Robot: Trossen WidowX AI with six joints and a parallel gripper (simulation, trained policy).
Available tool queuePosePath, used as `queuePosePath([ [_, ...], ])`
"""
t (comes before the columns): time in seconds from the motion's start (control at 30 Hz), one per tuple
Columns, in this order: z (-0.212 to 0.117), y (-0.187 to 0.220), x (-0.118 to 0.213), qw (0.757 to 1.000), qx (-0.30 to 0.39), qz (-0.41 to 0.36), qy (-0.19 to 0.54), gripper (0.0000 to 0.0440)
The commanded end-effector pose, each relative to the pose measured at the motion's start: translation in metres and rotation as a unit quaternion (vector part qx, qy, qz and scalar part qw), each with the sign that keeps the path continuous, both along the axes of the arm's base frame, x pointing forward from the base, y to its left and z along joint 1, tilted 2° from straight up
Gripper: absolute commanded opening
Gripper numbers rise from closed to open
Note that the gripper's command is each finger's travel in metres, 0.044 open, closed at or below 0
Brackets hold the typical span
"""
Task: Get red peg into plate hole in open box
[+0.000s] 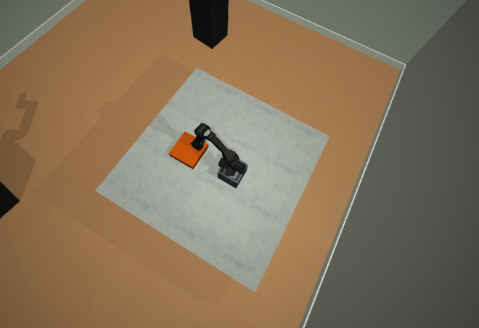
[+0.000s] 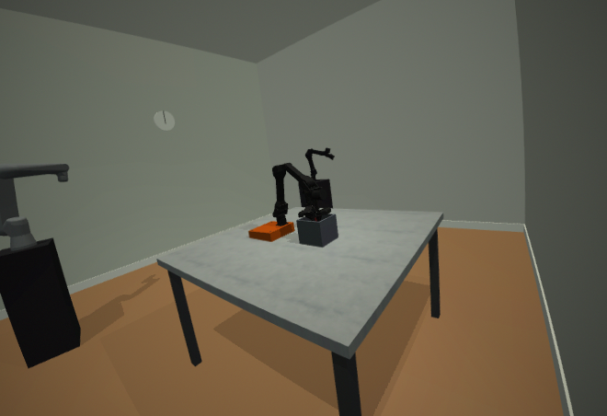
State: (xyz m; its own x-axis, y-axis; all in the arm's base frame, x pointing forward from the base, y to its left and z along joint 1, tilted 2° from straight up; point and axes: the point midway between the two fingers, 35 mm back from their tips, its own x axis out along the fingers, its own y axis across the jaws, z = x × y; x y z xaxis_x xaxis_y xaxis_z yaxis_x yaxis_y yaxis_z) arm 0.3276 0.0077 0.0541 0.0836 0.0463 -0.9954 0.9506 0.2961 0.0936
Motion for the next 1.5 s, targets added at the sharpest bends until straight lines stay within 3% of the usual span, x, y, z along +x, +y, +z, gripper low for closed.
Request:
queuePosePath([
  [0.0,-0.005,-0.001,0.002,1.0,-0.004,0.007,0.005,0.0083],
  [0.07,-0.007,-0.001,0.002,1.0,-0.003,0.01,0.01,0.0107],
  [0.2,-0.004,0.001,0.002,1.0,0.011,0.009,0.018,0.0106],
  [0.6,0.022,0.0,0.011,0.997,0.077,-0.009,0.022,0.0179],
  [1.0,0.048,-0.002,0.016,0.991,0.131,-0.023,0.014,0.0221],
  [1.2,0.059,-0.007,0.02,0.989,0.146,-0.024,0.006,0.0184],
  [1.47,0.069,-0.012,0.029,0.987,0.161,-0.016,-0.011,0.017],
])
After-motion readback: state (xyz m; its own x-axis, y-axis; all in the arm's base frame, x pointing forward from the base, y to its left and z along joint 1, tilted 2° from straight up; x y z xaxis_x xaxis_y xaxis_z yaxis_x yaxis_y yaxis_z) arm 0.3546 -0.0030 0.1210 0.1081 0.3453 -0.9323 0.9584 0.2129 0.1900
